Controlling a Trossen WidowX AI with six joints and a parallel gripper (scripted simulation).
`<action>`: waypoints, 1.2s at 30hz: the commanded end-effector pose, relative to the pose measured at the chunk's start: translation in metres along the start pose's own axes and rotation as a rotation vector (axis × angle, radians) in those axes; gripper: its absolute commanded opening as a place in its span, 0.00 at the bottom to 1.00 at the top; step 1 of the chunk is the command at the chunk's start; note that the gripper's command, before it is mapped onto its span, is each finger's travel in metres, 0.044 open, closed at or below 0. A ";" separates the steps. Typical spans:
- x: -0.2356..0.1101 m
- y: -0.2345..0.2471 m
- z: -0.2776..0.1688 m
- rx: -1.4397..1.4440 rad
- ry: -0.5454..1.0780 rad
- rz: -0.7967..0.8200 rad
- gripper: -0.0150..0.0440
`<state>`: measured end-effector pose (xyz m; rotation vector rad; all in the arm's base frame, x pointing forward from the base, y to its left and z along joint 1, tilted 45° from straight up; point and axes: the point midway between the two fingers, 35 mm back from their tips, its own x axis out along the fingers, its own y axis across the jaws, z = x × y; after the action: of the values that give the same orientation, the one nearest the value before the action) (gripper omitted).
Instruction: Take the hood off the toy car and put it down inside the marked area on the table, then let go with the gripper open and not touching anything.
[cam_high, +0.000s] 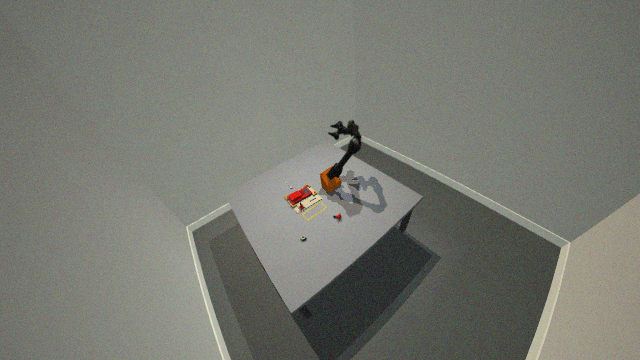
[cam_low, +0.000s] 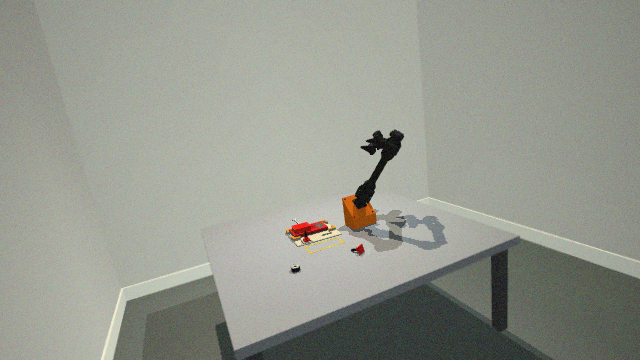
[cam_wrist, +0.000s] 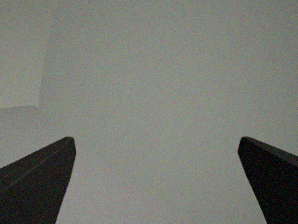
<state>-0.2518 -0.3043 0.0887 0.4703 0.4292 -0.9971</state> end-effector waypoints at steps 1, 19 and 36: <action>0.002 0.001 0.000 -0.002 0.003 0.004 1.00; 0.162 0.123 0.020 -0.086 0.321 0.415 1.00; 0.252 0.296 0.000 -0.120 0.666 0.731 1.00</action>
<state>0.1037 -0.3541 0.0134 0.7428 0.7887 -0.1348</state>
